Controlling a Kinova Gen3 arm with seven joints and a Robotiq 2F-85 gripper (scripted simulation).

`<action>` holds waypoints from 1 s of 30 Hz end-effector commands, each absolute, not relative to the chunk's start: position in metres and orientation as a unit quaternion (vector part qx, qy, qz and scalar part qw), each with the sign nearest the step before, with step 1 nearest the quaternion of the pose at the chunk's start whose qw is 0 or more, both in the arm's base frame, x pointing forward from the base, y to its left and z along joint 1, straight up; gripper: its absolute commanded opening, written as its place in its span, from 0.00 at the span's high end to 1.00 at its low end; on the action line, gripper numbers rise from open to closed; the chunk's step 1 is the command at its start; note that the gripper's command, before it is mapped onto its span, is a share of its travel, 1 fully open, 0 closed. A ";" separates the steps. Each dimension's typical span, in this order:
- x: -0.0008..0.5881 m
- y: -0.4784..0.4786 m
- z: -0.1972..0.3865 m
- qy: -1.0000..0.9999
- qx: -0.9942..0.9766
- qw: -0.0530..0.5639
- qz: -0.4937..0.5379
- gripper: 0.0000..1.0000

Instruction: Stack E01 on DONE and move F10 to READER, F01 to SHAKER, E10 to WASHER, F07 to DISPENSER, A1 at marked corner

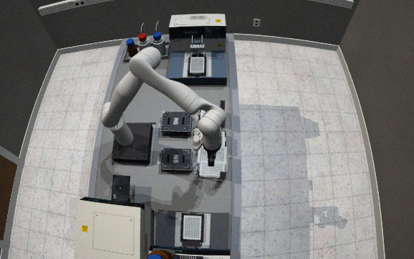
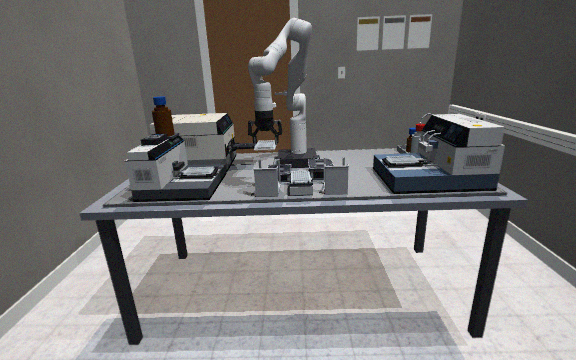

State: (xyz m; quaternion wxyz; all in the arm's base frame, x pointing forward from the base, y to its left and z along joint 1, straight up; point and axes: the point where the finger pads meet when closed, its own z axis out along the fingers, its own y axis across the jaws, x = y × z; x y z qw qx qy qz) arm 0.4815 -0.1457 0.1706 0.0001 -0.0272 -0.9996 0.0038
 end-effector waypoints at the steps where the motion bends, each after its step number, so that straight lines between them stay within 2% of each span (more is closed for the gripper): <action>1: 0.482 -0.146 0.171 -1.000 -0.027 0.000 0.004 0.06; 30: 0.483 -0.146 0.142 -1.000 -0.026 -0.001 0.002 0.06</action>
